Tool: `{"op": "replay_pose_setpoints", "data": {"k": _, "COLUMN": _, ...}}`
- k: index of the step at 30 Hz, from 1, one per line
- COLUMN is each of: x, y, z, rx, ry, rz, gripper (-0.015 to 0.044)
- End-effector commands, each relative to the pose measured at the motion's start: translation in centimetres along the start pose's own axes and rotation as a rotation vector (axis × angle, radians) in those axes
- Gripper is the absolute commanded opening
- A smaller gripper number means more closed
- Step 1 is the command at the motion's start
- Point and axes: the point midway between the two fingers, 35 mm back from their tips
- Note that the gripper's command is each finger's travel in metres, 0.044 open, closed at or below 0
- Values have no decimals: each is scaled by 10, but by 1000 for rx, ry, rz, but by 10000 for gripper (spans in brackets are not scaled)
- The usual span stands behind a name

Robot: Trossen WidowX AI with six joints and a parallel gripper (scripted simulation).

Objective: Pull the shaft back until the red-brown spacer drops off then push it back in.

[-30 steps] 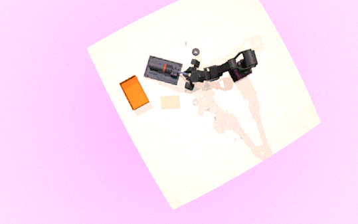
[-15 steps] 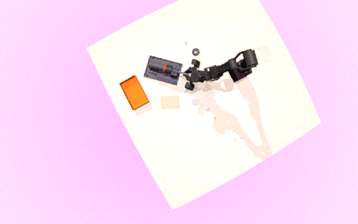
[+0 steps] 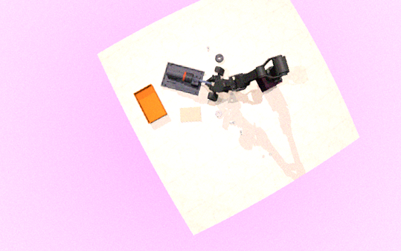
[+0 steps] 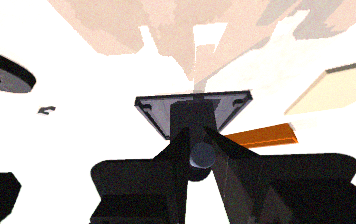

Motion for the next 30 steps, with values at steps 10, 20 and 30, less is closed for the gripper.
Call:
{"op": "replay_pose_setpoints", "data": {"k": 10, "x": -1, "y": 0, "z": -1, "rx": -2, "ry": 0, "rz": 5, "gripper": 0}}
{"op": "replay_pose_setpoints", "data": {"k": 20, "x": -2, "y": 0, "z": -2, "rx": -2, "ry": 0, "rz": 5, "gripper": 0}}
{"op": "replay_pose_setpoints", "data": {"k": 30, "x": -3, "y": 0, "z": -3, "rx": -2, "ry": 0, "rz": 5, "gripper": 0}}
Point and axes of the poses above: the point midway between the two fingers, 35 mm back from their tips, its own z axis out along the fingers, its own y axis across the jaws, x = y × z, and after that the axes turned 4 degrees about -z, right-handed
